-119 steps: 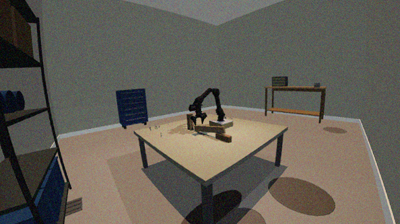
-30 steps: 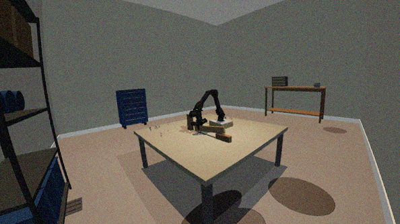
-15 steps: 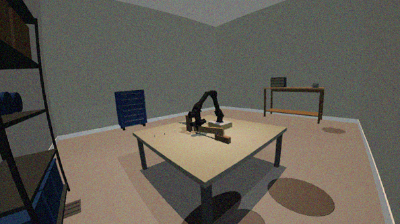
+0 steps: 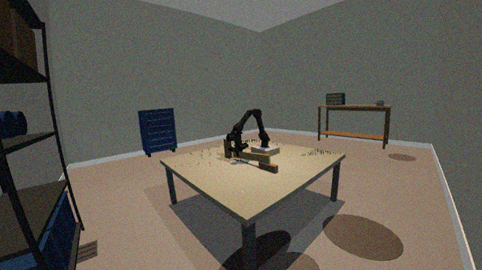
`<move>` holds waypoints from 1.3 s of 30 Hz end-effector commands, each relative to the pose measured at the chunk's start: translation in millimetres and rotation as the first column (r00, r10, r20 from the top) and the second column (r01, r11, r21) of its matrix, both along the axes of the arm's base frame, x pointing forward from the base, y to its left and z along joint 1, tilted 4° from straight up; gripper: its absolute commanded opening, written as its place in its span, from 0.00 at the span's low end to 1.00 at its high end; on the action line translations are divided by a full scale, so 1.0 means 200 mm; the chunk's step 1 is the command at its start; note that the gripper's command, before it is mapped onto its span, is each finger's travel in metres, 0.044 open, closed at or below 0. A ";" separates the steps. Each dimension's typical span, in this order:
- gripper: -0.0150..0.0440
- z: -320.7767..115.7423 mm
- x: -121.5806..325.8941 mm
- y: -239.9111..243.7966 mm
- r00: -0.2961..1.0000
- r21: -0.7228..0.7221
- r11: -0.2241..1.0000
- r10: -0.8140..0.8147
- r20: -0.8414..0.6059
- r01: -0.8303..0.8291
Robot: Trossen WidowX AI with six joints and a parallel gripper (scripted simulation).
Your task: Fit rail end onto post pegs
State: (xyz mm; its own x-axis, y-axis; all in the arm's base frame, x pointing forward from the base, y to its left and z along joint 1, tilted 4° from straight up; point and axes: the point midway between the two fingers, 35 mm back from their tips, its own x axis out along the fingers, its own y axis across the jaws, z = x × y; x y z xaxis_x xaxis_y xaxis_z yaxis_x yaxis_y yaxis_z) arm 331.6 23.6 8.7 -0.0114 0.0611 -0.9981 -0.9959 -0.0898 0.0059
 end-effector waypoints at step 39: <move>0.25 0.14 0.03 0.00 1.000 0.013 1.000 0.003 0.021 -0.004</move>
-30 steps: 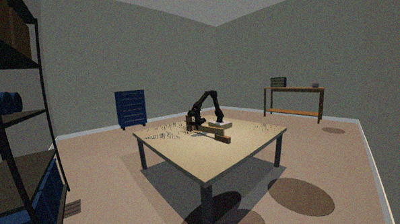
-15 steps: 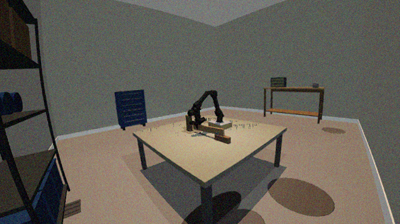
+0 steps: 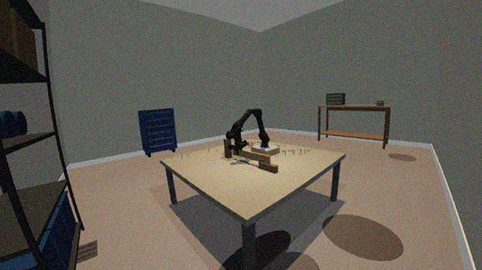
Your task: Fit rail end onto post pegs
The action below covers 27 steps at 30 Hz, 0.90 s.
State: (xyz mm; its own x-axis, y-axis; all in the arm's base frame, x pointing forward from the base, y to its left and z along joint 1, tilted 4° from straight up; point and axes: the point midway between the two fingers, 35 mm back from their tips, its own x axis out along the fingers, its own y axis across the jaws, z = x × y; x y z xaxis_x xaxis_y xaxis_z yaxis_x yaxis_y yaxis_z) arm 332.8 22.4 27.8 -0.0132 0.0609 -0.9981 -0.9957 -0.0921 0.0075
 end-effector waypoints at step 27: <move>0.25 0.07 0.02 0.01 1.000 0.013 1.000 0.001 0.022 -0.001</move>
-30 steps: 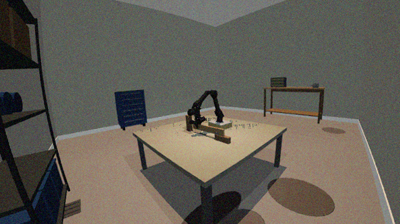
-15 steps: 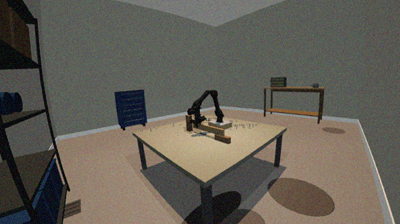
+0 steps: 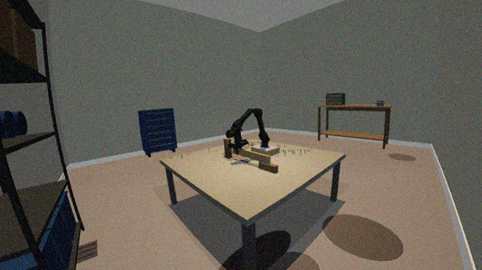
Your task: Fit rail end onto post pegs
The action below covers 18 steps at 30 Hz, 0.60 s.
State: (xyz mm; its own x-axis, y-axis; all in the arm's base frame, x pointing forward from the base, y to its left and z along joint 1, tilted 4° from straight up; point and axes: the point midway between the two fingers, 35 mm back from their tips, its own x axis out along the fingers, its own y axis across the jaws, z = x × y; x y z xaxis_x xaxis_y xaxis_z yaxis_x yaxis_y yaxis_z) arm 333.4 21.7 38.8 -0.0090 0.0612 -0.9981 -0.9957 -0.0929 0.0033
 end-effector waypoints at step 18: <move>0.25 0.00 0.00 0.01 1.000 0.012 1.000 0.000 0.018 0.000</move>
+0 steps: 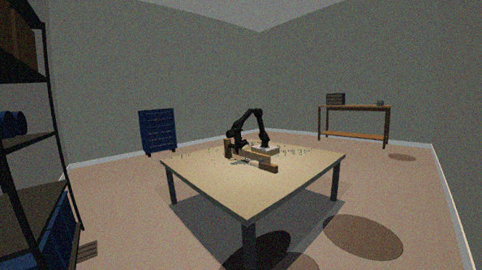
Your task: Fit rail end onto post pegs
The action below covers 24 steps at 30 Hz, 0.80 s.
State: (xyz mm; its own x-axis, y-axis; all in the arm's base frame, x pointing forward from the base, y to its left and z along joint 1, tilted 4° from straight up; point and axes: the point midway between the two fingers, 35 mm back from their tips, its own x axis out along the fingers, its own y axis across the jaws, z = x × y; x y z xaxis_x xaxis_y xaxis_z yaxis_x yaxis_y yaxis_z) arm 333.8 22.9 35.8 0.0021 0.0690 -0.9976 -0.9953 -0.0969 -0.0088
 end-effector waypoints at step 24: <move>0.25 0.01 -0.01 0.00 1.000 0.005 1.000 -0.004 0.006 0.004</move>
State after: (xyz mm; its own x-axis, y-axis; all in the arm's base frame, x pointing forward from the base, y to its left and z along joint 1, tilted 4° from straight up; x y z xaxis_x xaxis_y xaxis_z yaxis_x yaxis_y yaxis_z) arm 331.7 22.7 36.3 0.0035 0.0698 -0.9976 -0.9954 -0.0956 -0.0102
